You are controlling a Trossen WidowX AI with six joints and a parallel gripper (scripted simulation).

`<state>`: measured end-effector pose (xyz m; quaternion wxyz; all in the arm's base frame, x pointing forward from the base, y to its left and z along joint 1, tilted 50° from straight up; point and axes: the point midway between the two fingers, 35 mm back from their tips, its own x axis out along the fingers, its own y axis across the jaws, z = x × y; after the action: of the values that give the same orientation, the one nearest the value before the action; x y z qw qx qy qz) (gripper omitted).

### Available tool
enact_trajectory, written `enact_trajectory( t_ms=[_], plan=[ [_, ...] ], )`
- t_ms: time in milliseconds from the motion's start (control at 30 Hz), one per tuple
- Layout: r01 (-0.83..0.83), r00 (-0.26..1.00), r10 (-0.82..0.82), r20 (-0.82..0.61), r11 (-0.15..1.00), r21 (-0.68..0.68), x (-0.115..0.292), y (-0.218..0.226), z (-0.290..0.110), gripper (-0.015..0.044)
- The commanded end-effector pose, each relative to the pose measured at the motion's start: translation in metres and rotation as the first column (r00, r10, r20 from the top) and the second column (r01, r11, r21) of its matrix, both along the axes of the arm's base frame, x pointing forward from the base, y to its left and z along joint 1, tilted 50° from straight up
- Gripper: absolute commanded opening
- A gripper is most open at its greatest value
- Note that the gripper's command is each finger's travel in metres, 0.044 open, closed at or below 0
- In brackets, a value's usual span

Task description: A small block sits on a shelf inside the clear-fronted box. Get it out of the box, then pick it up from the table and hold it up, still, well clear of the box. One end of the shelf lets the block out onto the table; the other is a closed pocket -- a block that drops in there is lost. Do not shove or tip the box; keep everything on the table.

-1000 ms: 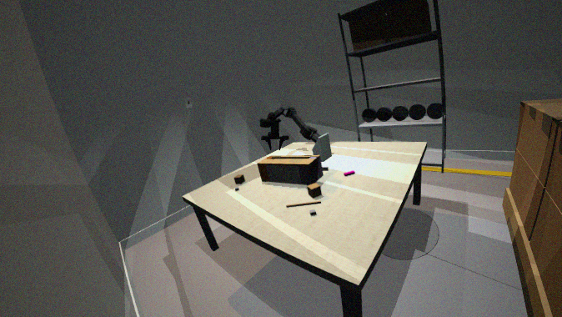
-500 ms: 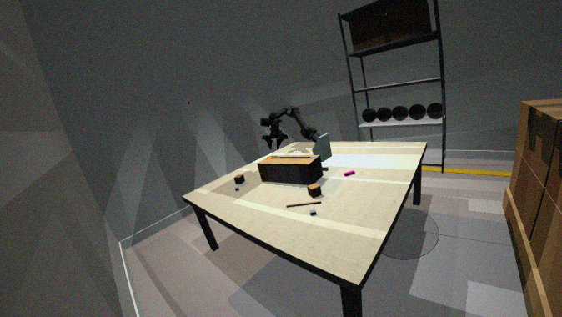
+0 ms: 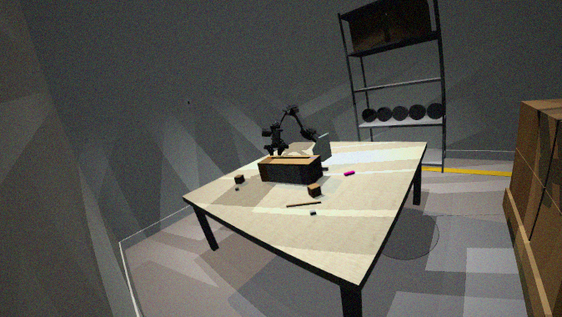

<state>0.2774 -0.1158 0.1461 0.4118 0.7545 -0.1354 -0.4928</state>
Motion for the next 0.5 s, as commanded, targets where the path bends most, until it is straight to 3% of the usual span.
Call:
enact_trajectory(
  t_ms=[0,467],
  plan=[
    [-0.007,1.0,0.007,0.0,1.0,-0.01,-0.001,-0.021,-0.016,0.0285],
    [-0.006,1.0,0.006,-0.002,1.0,-0.008,0.002,-0.033,-0.027,0.0285]
  ],
)
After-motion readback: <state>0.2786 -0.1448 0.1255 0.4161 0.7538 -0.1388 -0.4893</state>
